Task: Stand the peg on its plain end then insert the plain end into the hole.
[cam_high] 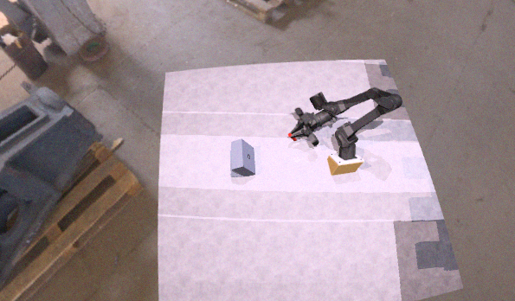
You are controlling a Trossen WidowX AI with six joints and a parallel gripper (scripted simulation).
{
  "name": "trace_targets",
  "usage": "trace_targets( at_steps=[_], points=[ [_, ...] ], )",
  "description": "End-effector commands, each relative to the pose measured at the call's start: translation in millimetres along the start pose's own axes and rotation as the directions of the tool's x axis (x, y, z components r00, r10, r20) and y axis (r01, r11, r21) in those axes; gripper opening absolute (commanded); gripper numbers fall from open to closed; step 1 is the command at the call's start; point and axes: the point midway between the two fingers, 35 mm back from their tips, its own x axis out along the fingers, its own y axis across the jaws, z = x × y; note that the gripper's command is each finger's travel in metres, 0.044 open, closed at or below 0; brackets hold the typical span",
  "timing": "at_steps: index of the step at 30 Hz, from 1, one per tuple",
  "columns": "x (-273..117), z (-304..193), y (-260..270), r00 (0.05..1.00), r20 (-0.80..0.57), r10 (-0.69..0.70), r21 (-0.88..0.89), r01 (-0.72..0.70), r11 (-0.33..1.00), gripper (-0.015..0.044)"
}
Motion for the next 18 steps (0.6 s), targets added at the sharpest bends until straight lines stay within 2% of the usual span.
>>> trace_targets(
  at_steps=[1, 18],
  points=[
    [-1.5, -0.9, 1.5, 1.000, 0.031, 0.004, -0.003, -0.003, 1.000, 0.0049],
    [-10.8, -7.6, 2.0, 0.984, 0.176, 0.005, -0.004, -0.005, 1.000, 0.0049]
  ],
)
